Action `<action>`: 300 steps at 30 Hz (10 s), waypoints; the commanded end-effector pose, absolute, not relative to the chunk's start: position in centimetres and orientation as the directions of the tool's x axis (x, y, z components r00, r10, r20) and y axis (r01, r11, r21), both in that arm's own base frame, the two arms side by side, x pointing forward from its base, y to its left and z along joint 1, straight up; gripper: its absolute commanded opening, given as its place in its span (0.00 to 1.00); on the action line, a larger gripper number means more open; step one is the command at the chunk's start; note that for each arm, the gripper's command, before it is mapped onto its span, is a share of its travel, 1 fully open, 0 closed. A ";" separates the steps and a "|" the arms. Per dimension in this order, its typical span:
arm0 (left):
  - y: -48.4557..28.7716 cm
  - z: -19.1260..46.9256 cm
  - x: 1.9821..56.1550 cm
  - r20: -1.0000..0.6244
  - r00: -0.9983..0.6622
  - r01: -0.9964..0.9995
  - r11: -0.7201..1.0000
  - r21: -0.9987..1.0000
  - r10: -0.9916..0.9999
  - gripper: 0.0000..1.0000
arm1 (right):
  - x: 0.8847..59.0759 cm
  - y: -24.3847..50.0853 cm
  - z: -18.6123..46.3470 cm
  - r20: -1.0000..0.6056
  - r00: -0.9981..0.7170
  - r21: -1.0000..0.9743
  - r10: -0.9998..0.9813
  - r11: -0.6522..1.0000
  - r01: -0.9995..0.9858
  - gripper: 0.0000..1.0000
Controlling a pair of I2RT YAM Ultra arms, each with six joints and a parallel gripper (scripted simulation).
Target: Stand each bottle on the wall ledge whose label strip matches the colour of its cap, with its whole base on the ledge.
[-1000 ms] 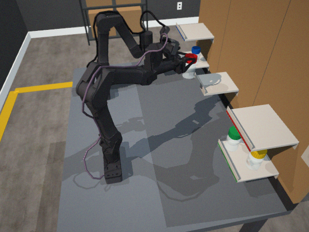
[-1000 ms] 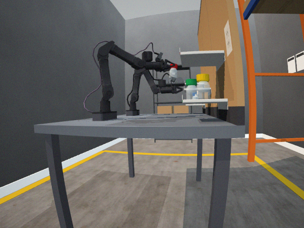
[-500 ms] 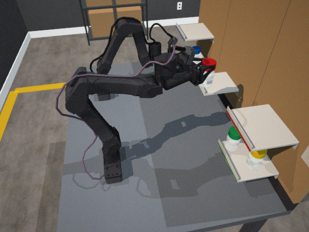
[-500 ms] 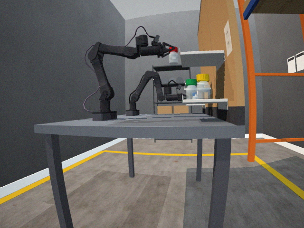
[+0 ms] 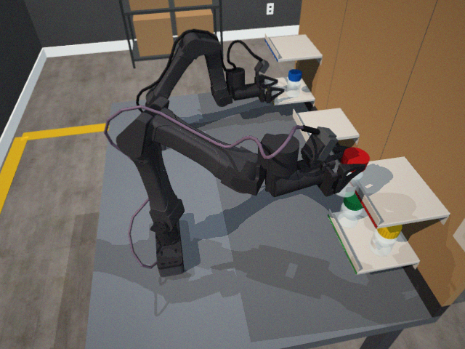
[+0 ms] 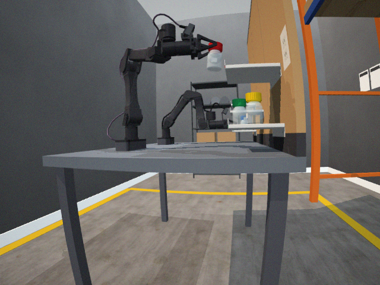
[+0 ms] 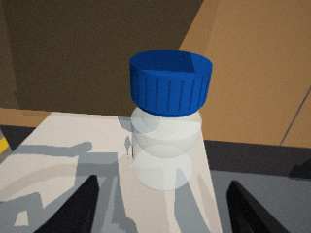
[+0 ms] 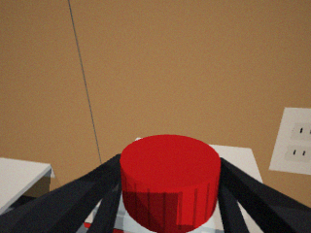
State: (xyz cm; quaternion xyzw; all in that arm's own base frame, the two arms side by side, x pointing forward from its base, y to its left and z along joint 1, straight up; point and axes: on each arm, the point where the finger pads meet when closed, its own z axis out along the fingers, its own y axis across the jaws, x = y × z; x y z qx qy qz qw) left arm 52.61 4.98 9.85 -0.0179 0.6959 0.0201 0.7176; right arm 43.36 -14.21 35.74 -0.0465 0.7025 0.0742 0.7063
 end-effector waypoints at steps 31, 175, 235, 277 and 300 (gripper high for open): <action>4.8 10.4 53.0 -0.999 0.051 -0.050 0.999 0.001 0.004 0.81 | 43.2 -16.6 40.2 -0.991 0.135 0.002 -0.022 0.984 0.180 0.49; 4.8 10.4 52.1 -0.999 0.049 -0.042 0.999 0.001 0.003 0.49 | 50.8 -17.6 36.1 -0.980 0.196 0.003 -0.032 0.984 0.176 0.70; 5.2 16.1 47.7 -0.999 0.049 -0.055 0.998 0.008 0.010 0.49 | 40.6 -15.9 34.9 -0.979 0.198 -0.009 -0.042 0.986 0.168 0.70; 4.6 16.4 41.4 -0.998 0.056 -0.051 0.999 0.002 0.005 0.49 | 40.6 -15.9 34.9 -0.979 0.198 -0.009 -0.042 0.986 0.168 0.70; 4.7 15.5 41.7 -0.996 -0.085 -0.052 0.999 -0.012 -0.016 0.49 | 35.8 -15.9 22.9 -0.976 -0.214 -0.019 0.028 0.977 0.212 1.00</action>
